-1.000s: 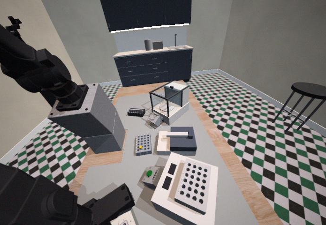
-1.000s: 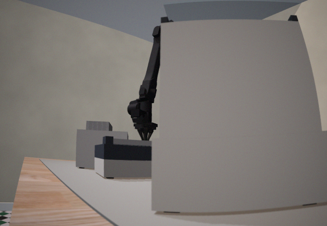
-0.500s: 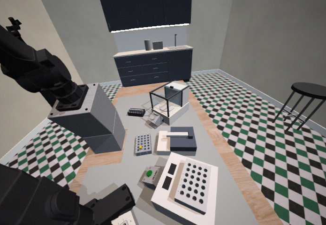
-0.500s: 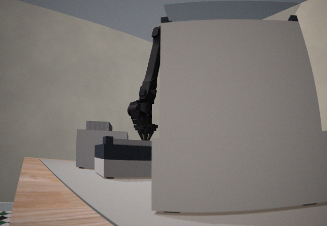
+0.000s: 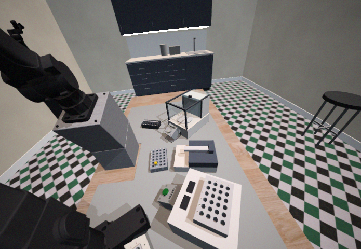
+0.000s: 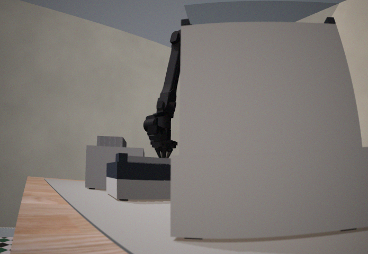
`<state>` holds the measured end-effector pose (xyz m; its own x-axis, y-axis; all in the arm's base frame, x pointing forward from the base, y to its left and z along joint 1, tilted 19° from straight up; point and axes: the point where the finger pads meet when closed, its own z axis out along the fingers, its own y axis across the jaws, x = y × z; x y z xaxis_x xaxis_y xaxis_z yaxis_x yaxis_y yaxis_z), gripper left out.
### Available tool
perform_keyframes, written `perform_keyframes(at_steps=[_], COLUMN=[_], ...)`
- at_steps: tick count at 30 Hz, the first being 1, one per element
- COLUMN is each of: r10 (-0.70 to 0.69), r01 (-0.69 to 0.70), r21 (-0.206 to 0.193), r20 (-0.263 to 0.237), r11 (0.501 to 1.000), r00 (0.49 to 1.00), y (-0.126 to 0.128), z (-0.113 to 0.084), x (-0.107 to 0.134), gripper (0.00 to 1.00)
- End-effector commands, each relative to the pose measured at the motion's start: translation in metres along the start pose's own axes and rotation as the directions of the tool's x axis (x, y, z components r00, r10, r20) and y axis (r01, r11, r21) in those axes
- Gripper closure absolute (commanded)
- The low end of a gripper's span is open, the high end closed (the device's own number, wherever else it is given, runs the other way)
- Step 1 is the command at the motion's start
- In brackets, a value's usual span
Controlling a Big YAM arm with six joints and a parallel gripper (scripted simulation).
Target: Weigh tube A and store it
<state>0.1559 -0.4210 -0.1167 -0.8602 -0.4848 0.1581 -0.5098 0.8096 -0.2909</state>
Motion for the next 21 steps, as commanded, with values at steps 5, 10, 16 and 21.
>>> perform_keyframes(at_steps=[5,10,16,21], r10=[0.004,0.003,0.003,0.005], r01=[-0.004,-0.003,-0.003,-0.005], r21=[0.011,0.011,0.010,0.016], r20=[-0.004,-0.003,-0.003,-0.004], r11=[1.000,1.000,1.000,1.000], r00=[1.000,1.000,1.000,1.000], y=[-0.0061,-0.0061,-0.0059,-0.0082], z=[0.0071,0.0096,0.0126,0.0116], x=[0.0066,0.0061,0.0060,0.0069], gripper=[0.91,0.91,0.91,0.91])
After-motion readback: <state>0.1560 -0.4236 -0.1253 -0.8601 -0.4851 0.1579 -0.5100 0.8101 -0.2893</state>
